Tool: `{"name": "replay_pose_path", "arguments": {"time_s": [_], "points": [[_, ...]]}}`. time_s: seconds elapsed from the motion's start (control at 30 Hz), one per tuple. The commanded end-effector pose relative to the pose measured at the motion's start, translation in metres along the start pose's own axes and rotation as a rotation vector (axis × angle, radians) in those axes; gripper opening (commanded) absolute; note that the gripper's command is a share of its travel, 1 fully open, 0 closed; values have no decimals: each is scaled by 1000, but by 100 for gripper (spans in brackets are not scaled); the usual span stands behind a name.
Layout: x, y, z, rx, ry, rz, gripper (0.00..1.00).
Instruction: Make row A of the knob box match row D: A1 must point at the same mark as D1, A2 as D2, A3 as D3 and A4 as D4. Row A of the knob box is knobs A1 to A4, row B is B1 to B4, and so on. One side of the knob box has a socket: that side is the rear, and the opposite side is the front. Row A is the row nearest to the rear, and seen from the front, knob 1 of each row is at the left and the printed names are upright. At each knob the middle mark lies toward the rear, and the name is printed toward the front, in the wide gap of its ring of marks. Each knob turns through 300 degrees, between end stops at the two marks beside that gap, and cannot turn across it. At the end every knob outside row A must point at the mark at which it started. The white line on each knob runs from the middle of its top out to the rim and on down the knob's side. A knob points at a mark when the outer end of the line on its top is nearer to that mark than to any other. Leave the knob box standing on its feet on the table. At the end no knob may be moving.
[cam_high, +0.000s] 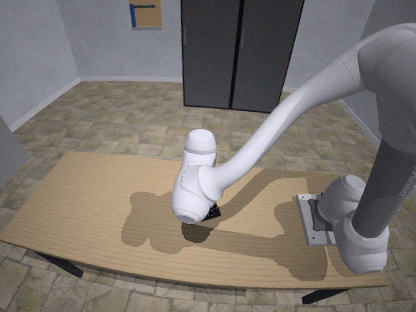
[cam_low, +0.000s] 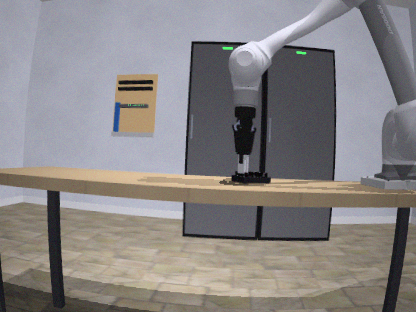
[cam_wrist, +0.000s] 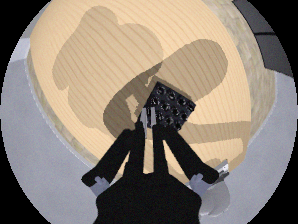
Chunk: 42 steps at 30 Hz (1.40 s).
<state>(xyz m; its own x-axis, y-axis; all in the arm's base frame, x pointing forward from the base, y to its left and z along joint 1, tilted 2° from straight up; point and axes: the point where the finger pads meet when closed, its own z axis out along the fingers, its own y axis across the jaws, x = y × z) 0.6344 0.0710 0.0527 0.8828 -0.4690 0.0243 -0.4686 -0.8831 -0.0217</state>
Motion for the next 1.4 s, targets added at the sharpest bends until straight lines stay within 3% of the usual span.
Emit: {"name": "replay_pose_path", "arguments": {"time_s": [0.0, 0.63, 1.37], "points": [[-2, 0, 4, 3, -4, -122, 5], [-2, 0, 4, 4, -3, -568, 5], [-2, 0, 4, 4, -3, -913, 5]]}}
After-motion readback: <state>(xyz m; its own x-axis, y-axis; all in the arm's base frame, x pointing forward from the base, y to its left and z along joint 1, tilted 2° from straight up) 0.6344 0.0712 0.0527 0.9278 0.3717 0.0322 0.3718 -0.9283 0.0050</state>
